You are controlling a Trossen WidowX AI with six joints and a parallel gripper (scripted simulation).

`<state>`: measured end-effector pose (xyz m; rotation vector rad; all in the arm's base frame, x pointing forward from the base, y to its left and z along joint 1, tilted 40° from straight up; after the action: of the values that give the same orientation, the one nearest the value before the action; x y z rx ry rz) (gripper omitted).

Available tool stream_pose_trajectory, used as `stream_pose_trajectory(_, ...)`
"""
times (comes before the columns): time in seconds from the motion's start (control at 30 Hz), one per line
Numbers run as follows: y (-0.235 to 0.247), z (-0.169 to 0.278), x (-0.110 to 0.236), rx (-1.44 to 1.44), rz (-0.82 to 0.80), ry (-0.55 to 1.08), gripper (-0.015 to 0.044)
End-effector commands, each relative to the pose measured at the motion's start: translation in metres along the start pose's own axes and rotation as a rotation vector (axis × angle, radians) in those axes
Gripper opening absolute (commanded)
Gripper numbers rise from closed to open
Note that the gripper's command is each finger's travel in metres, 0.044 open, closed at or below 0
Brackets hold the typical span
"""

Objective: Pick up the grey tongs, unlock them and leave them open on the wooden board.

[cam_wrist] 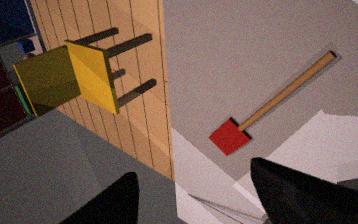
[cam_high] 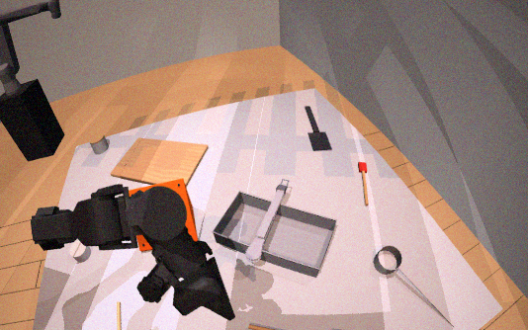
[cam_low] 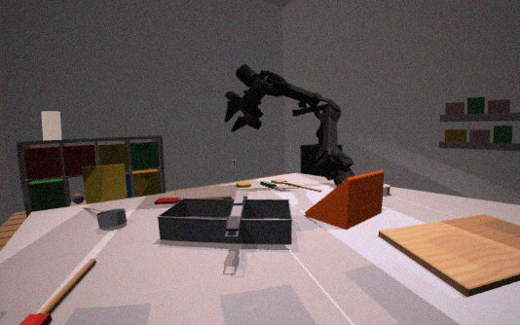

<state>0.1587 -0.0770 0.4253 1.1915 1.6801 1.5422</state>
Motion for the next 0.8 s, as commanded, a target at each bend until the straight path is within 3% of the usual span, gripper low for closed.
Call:
stream_pose_trajectory(0.0,-0.015,0.037,-0.011,0.293,0.039,0.045,0.026)
stream_pose_trajectory(0.3,-0.086,0.149,-0.022,1.467,0.04,0.22,0.026)
stream_pose_trajectory(0.77,-0.2,0.231,-0.004,2.818,-0.169,0.412,0.026)
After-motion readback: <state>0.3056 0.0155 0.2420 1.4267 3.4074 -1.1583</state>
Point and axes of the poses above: the point midway between the two fingers, 35 mm back from their tips, its own x axis back along the fingers, its own y axis across the jaws, z = x × y, the point moved 6 cm from there along x, back along the fingers, and after that the axes turned 10 degrees about x, right-handed, at the moved point
